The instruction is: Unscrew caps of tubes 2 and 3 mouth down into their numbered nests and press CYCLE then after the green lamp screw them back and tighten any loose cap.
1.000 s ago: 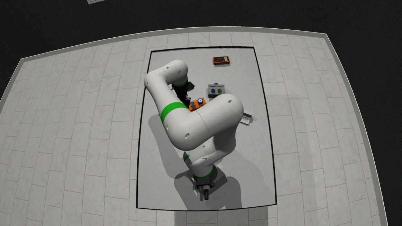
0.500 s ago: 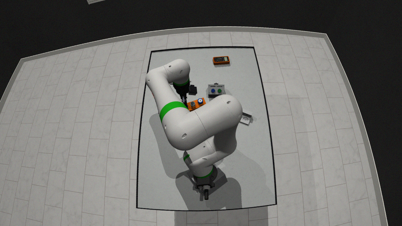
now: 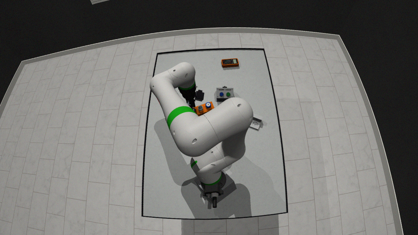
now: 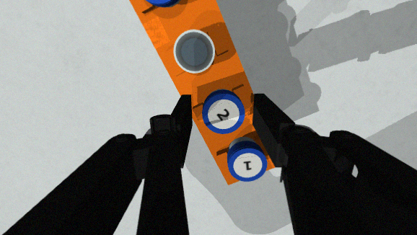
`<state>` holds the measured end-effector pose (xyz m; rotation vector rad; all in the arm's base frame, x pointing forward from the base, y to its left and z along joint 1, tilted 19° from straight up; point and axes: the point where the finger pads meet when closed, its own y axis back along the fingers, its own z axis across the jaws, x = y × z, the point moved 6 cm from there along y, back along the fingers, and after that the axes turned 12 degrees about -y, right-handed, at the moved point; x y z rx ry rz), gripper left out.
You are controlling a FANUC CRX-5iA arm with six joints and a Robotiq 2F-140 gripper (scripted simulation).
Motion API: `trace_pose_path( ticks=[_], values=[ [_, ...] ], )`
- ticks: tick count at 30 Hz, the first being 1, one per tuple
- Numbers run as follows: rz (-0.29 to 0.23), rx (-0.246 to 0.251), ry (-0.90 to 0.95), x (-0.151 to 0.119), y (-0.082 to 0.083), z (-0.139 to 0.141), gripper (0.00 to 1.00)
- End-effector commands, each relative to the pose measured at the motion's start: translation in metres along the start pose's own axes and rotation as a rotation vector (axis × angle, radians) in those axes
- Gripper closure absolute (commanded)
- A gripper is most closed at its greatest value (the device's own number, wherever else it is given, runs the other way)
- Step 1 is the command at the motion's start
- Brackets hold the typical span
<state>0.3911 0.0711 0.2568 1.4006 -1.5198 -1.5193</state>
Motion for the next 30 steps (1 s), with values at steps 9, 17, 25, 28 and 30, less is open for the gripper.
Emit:
trace_pose_path(
  ticks=[9,17,25,28,30],
  values=[
    [-0.001,0.002,0.0,0.0,0.013,0.0,0.59],
    [-0.001,0.002,0.0,0.0,0.031,0.0,0.59],
    [0.0,0.002,0.167,0.016,0.047,-0.004,0.64],
    [0.0,0.002,0.311,0.032,0.047,-0.007,0.64],
    [0.0,0.003,0.372,0.038,0.047,-0.008,0.64]
  ],
)
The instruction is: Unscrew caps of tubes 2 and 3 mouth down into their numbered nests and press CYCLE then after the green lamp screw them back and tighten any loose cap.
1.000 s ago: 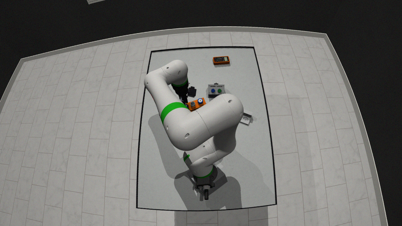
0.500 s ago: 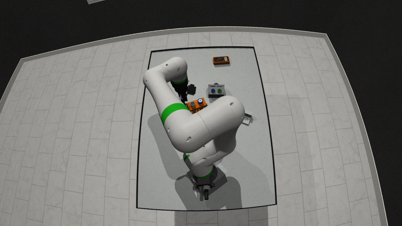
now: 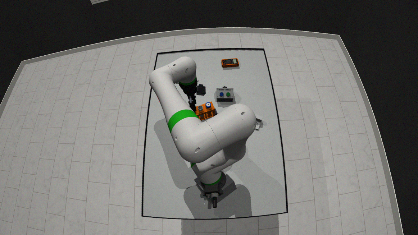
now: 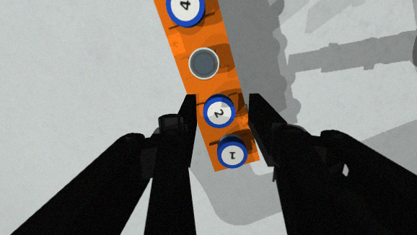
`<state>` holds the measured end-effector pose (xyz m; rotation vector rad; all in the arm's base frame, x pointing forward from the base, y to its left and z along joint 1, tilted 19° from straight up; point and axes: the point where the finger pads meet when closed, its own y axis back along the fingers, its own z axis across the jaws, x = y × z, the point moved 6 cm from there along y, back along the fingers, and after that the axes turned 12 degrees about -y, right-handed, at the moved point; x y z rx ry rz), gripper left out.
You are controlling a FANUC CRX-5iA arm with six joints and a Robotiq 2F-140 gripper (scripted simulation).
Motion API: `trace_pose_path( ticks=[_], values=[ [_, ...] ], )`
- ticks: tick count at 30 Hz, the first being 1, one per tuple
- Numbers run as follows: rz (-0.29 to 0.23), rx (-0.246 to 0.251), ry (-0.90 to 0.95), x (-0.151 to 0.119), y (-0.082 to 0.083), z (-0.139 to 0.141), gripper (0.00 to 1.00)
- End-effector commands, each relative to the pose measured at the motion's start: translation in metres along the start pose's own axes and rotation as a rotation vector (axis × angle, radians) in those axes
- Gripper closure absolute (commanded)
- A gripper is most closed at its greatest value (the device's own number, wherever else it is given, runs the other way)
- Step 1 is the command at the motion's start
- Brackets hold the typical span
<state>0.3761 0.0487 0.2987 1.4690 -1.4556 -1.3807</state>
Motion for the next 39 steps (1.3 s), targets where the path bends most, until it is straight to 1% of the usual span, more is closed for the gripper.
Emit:
trace_pose_path(
  ticks=[1,2,4,5,6,19,21,22,25,36,38,39],
  values=[
    [-0.013,-0.008,0.279,0.03,-0.001,-0.003,0.64],
    [-0.012,-0.008,0.326,0.034,-0.002,-0.003,0.64],
    [-0.012,-0.008,0.326,0.034,-0.002,-0.003,0.64],
    [-0.014,-0.008,0.43,0.043,-0.002,-0.004,0.64],
    [-0.012,-0.006,0.494,0.051,-0.002,-0.004,0.64],
    [-0.01,-0.002,1.034,0.105,-0.002,-0.007,0.64],
    [-0.01,-0.002,1.034,0.105,-0.002,-0.007,0.64],
    [-0.016,-0.003,1.106,0.113,-0.003,-0.008,0.64],
    [-0.016,-0.003,1.106,0.138,-0.003,-0.009,0.64],
    [-0.016,-0.003,1.106,0.207,-0.004,-0.014,0.64],
    [-0.016,-0.003,1.106,0.207,-0.004,-0.014,0.64],
    [-0.016,-0.003,1.106,0.216,-0.004,-0.014,0.64]
  ],
)
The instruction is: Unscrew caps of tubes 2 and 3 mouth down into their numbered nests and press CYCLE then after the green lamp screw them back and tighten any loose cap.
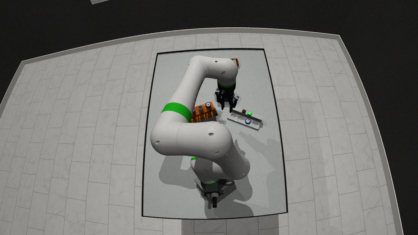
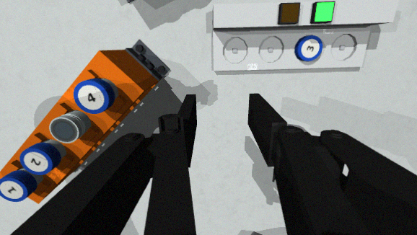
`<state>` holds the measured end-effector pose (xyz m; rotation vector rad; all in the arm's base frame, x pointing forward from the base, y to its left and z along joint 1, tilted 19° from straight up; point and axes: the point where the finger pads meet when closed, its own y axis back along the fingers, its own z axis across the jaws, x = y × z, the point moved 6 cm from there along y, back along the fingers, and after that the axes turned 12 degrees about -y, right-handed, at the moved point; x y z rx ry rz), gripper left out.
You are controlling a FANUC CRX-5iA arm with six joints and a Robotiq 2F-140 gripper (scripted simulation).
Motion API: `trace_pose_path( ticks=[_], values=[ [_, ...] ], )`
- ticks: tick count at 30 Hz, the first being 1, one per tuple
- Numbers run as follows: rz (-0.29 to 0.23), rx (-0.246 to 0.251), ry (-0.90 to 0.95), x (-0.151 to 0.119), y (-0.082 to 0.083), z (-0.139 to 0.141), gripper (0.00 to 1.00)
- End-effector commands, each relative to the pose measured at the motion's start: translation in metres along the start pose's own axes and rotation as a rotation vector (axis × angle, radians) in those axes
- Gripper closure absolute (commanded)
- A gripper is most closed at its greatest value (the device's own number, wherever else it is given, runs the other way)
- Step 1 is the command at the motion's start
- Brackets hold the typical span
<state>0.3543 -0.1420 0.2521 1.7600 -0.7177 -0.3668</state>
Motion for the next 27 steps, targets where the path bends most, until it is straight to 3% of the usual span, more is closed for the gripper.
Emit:
trace_pose_path(
  ticks=[1,14,24,27],
  values=[
    [-0.019,0.013,0.007,0.016,0.0,0.022,0.64],
    [-0.019,0.012,0.007,0.068,-0.003,0.11,0.64],
    [-0.019,0.012,0.007,0.074,-0.003,0.121,0.64],
    [-0.019,0.012,0.007,0.074,-0.018,0.121,0.64]
  ],
)
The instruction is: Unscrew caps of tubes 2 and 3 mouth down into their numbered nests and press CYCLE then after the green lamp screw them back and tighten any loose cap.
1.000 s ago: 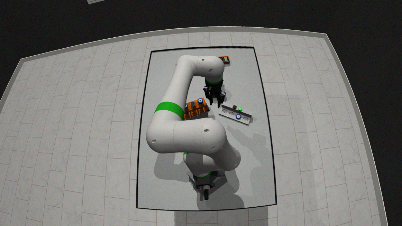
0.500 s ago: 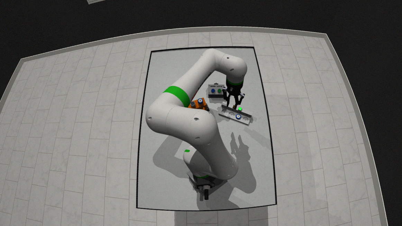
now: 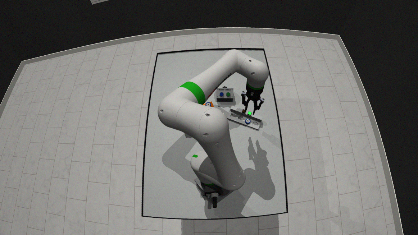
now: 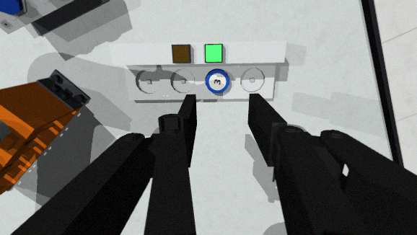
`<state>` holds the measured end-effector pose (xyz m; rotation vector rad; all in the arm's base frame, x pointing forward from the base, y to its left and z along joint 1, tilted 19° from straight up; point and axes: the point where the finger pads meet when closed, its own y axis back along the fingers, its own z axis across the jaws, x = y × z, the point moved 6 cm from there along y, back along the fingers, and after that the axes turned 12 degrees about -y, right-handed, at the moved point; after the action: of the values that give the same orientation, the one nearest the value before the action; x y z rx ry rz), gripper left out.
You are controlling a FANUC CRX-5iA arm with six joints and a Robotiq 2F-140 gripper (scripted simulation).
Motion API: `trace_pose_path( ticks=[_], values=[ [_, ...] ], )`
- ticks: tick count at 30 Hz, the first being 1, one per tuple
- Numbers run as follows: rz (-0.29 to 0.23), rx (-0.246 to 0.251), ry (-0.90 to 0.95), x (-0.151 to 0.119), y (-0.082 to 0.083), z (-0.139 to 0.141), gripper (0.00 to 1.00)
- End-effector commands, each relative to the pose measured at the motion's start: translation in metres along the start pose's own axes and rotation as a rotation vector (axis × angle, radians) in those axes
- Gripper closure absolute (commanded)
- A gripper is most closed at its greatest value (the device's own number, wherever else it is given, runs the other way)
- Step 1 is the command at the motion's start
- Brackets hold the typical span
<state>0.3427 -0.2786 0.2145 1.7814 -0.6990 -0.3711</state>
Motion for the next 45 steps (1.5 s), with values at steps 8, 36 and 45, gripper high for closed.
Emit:
trace_pose_path(
  ticks=[8,36,45],
  values=[
    [0.002,-0.001,0.0,0.001,-0.039,0.0,0.64],
    [0.002,0.0,0.001,0.001,-0.125,0.0,0.64],
    [0.002,0.0,0.001,0.001,-0.129,0.0,0.64]
  ],
)
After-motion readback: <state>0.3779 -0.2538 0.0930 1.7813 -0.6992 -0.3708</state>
